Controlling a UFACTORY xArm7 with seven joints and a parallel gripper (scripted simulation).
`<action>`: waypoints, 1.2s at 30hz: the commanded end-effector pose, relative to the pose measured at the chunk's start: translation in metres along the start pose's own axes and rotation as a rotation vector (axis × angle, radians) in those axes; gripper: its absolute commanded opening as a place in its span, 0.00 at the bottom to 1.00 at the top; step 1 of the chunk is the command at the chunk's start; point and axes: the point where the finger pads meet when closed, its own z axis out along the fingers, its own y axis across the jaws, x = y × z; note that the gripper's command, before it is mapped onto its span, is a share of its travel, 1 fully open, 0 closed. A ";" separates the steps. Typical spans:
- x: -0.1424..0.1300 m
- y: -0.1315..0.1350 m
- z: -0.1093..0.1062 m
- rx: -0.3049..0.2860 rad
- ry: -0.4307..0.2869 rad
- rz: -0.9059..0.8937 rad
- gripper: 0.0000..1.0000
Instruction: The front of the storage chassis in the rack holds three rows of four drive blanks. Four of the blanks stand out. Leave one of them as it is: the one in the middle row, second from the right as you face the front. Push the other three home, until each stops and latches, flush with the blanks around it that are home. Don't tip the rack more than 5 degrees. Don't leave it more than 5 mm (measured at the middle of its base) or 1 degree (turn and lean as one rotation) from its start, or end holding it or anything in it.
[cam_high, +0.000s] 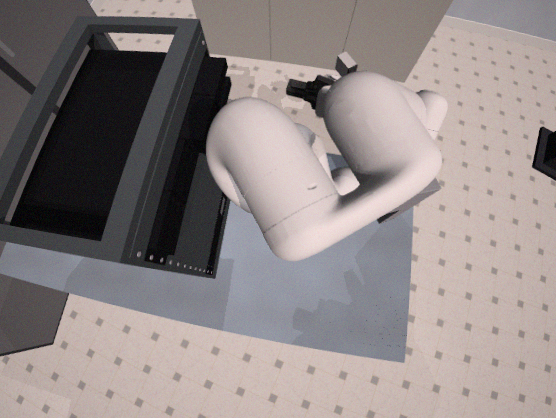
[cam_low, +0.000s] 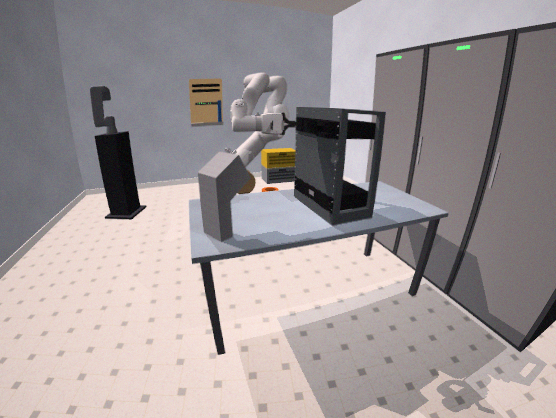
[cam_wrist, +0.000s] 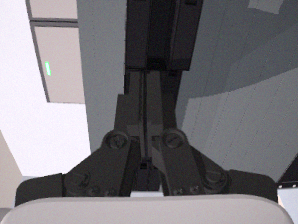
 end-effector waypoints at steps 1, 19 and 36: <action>0.003 -0.002 -0.002 -0.003 0.011 -0.022 0.00; 0.014 -0.009 -0.008 -0.019 0.075 -0.151 0.00; 0.029 -0.022 -0.022 -0.038 0.170 -0.323 0.00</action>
